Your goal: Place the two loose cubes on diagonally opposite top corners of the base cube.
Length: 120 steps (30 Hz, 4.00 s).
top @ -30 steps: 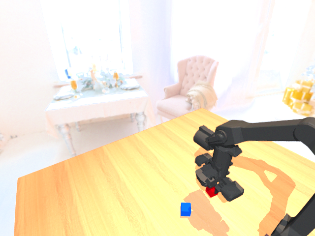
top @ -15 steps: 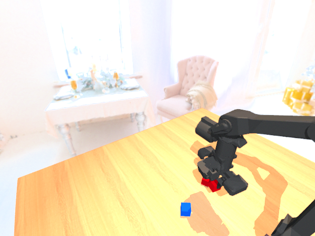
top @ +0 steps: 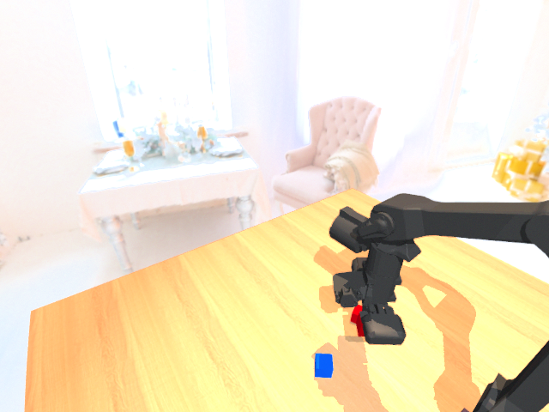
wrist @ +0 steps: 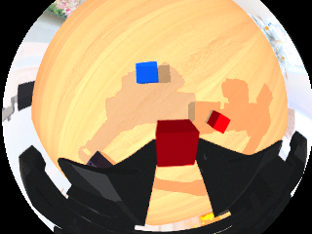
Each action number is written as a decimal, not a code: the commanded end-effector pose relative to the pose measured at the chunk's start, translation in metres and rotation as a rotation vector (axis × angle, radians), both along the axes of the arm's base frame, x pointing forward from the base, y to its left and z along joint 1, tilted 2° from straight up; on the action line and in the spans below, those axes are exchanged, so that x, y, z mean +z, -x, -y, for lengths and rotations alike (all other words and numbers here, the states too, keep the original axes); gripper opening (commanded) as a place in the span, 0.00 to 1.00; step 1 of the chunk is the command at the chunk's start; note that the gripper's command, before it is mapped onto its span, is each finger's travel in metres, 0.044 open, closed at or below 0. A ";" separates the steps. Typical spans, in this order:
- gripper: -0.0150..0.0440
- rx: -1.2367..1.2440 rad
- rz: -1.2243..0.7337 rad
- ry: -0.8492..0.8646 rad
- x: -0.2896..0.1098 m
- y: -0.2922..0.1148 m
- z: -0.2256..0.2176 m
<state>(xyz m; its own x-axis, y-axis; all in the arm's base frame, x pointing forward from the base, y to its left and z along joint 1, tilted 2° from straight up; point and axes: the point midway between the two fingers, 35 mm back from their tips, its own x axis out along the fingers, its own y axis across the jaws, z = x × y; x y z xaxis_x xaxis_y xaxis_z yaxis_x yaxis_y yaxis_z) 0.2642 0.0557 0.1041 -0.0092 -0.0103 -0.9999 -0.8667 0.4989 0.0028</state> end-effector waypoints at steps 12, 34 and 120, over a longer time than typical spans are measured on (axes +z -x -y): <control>0.43 -0.454 0.006 -0.001 -0.007 -0.005 -0.020; 0.43 -1.129 0.010 0.003 -0.017 -0.008 -0.048; 0.43 -2.341 0.012 0.015 -0.065 -0.004 -0.102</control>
